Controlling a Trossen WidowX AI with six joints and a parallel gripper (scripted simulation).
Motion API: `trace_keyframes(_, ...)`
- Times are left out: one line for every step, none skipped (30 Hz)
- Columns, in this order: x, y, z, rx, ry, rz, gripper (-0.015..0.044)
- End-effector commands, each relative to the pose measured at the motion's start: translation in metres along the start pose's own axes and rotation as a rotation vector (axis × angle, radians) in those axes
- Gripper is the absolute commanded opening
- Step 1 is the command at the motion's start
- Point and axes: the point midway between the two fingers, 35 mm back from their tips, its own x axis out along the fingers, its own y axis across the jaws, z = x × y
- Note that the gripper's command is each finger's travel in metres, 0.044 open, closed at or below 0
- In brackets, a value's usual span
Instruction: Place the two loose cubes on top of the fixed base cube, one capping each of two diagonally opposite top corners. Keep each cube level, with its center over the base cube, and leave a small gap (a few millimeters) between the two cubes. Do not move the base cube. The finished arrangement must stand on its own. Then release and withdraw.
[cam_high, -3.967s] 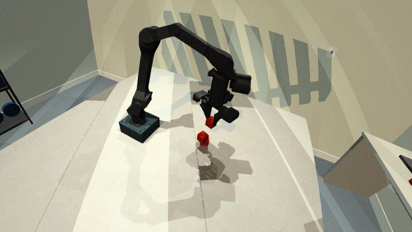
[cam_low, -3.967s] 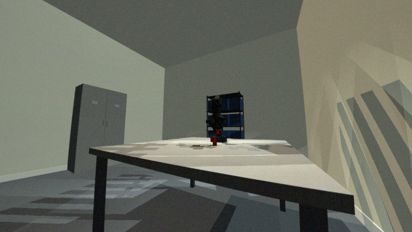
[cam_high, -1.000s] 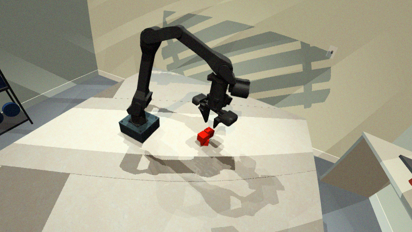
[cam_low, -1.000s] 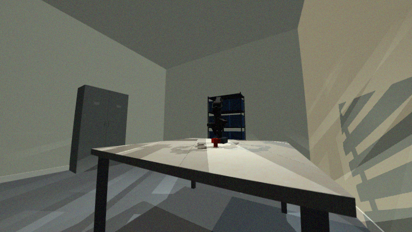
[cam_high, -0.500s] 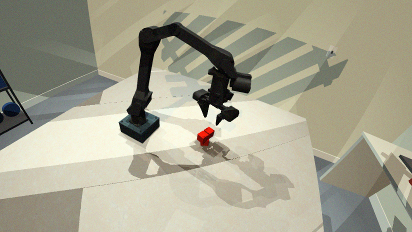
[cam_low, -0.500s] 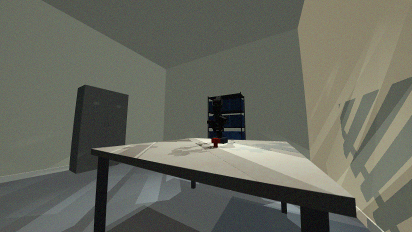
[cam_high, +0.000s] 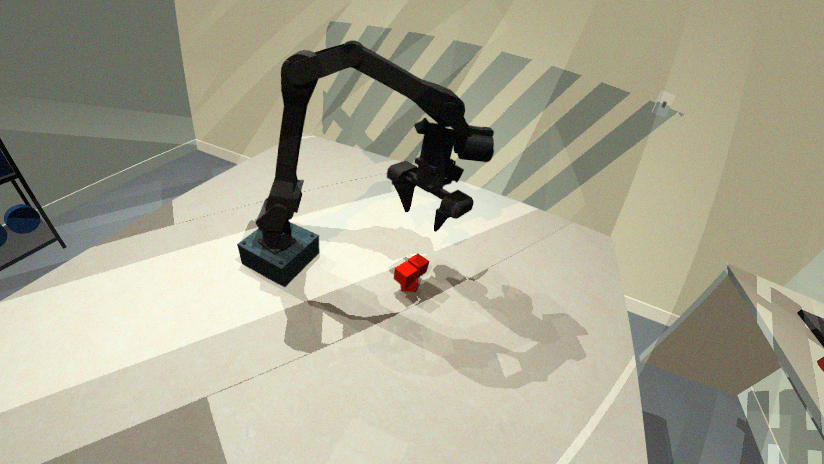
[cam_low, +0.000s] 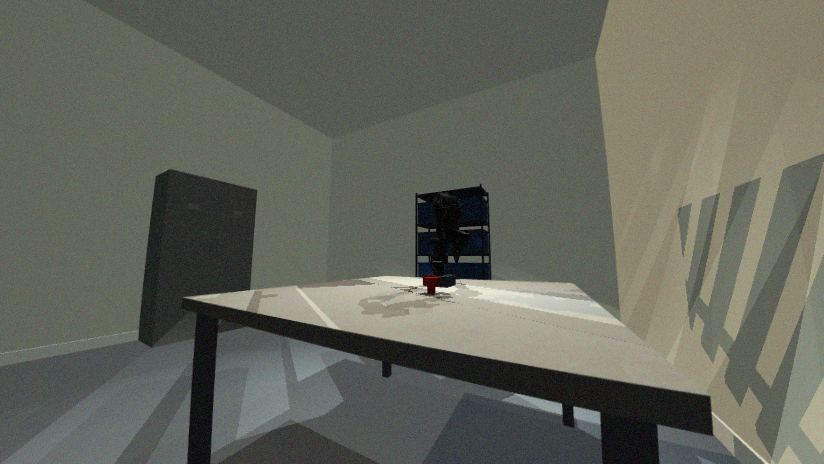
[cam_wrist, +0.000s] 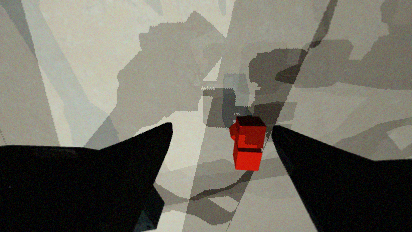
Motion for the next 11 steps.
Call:
trace_keyframes(-0.0011,0.0335,0.0227,-0.008,0.001,0.003,0.04)
trace_keyframes(-0.0011,0.0393,0.026,-0.007,0.001,0.004,0.04)
trace_keyframes(-0.0012,0.0412,0.0271,-0.007,0.001,0.004,0.04)
trace_keyframes(-0.0012,0.0412,0.0271,-0.007,0.001,0.004,0.04)
trace_keyframes(-0.0012,0.0412,0.0271,-0.007,0.001,0.004,0.04)
trace_keyframes(-0.0012,0.0412,0.0271,-0.007,0.001,0.004,0.04)
trace_keyframes(-0.0012,0.0412,0.0271,-0.007,0.001,0.004,0.04)
trace_keyframes(-0.0012,0.0412,0.0271,-0.007,0.001,0.004,0.04)
trace_keyframes(-0.0012,0.0412,0.0271,-0.007,0.001,0.004,0.04)
trace_keyframes(-0.0012,0.0412,0.0271,-0.007,0.001,0.004,0.04)
trace_keyframes(-0.0012,0.0412,0.0271,-0.007,0.001,0.004,0.04)
